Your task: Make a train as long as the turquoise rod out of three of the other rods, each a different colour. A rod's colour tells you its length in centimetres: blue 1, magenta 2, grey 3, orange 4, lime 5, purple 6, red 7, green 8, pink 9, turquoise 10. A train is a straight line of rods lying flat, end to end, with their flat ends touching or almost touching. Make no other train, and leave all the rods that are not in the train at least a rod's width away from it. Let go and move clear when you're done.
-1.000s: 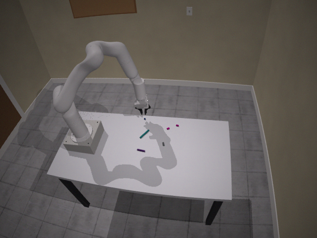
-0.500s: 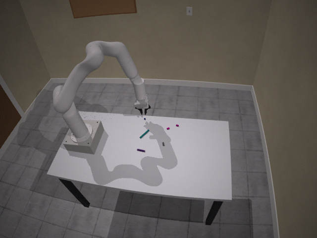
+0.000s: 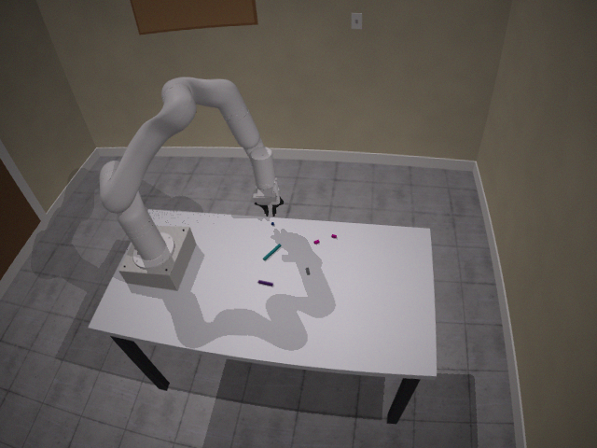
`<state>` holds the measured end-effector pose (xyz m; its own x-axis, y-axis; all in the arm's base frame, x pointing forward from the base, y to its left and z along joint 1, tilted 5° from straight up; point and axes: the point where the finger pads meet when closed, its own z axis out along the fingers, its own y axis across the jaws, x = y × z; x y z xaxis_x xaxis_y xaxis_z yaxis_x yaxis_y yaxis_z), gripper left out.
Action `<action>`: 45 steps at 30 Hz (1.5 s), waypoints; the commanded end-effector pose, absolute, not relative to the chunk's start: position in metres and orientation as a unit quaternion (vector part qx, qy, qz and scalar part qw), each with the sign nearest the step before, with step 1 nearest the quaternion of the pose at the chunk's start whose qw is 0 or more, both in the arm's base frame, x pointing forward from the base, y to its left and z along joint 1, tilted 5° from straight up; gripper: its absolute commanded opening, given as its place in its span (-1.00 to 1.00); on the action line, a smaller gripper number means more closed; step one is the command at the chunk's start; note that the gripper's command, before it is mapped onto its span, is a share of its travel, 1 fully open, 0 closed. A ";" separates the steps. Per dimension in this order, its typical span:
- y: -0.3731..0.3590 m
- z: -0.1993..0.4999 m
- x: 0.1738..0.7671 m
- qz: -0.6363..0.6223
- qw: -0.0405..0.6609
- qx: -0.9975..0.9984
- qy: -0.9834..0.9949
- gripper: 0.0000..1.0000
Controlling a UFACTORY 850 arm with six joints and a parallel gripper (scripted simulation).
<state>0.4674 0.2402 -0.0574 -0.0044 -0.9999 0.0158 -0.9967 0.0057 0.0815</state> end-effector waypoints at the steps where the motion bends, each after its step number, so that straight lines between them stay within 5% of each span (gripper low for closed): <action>1: 0.241 -0.059 0.468 -0.023 0.033 0.705 -0.708 -0.51; 45: 0.240 -0.106 0.465 -0.023 0.033 0.705 -0.708 -0.51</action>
<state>0.4640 0.2394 -0.1054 -0.0043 -0.9999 0.0151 -0.9966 0.0055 0.0820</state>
